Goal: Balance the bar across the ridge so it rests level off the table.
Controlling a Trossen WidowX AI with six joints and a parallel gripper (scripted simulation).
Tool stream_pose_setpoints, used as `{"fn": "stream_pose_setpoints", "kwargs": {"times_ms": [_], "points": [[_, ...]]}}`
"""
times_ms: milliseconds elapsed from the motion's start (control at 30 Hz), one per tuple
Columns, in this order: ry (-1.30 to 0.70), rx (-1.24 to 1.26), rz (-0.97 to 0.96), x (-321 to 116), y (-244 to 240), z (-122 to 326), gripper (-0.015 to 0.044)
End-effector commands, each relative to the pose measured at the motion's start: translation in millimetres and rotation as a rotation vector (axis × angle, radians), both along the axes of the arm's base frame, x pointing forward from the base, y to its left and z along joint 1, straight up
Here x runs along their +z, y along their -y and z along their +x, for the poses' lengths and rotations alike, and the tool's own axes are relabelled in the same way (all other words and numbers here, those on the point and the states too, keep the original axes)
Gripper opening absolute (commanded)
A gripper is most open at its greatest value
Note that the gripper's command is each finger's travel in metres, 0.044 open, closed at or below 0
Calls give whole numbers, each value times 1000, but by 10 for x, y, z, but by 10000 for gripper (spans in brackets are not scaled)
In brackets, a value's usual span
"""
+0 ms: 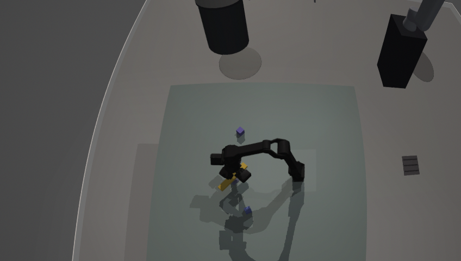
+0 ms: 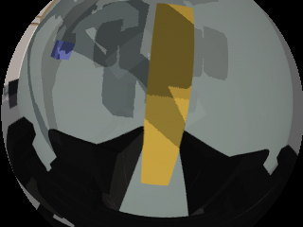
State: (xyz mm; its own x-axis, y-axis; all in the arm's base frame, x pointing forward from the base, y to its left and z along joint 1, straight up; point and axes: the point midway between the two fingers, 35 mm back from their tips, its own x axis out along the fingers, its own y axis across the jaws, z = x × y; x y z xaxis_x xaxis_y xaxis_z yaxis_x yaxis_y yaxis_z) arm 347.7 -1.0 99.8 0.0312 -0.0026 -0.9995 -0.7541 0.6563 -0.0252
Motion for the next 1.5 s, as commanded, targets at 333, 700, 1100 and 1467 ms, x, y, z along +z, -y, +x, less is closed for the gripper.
{"fn": "stream_pose_setpoints", "kwargs": {"times_ms": [333, 700, 1100, 1467], "points": [[0, -3, 3, -18, -5, 3, 0], [0, -3, 3, -28, -5, 4, 0], [0, -3, 3, -38, -6, 4, 0], [0, -3, 3, -47, -6, 5, 0]]}}
